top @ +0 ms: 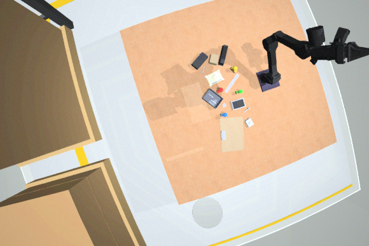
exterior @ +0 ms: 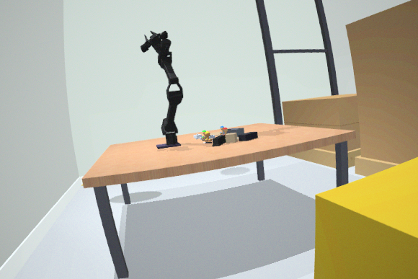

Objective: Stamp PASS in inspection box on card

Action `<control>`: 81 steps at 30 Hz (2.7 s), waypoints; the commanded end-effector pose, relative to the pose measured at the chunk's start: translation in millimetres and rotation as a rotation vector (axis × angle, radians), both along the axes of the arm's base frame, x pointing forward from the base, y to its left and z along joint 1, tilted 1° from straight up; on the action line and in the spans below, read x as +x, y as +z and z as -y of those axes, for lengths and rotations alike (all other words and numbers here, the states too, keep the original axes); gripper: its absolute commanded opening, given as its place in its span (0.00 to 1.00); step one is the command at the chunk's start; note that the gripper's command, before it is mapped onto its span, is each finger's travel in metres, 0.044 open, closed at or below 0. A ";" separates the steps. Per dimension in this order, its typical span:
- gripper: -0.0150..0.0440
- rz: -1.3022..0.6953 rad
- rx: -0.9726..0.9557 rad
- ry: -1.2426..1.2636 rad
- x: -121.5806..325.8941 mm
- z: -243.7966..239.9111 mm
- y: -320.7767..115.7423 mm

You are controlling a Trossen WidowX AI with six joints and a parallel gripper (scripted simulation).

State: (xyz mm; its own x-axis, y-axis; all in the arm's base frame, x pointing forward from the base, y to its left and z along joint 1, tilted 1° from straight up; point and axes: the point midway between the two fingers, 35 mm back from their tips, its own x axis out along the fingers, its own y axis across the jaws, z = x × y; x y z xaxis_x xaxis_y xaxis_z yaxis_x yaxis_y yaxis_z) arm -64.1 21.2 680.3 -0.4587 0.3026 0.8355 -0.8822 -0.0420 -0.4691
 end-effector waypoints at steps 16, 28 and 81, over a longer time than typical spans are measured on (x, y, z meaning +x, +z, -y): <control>0.61 -0.318 -0.930 -0.509 121.9 -237.3 -157.8; 0.61 -0.667 -1.306 -0.761 230.0 -245.3 -272.8; 0.61 -2.203 -2.161 -0.930 283.0 -16.6 -581.3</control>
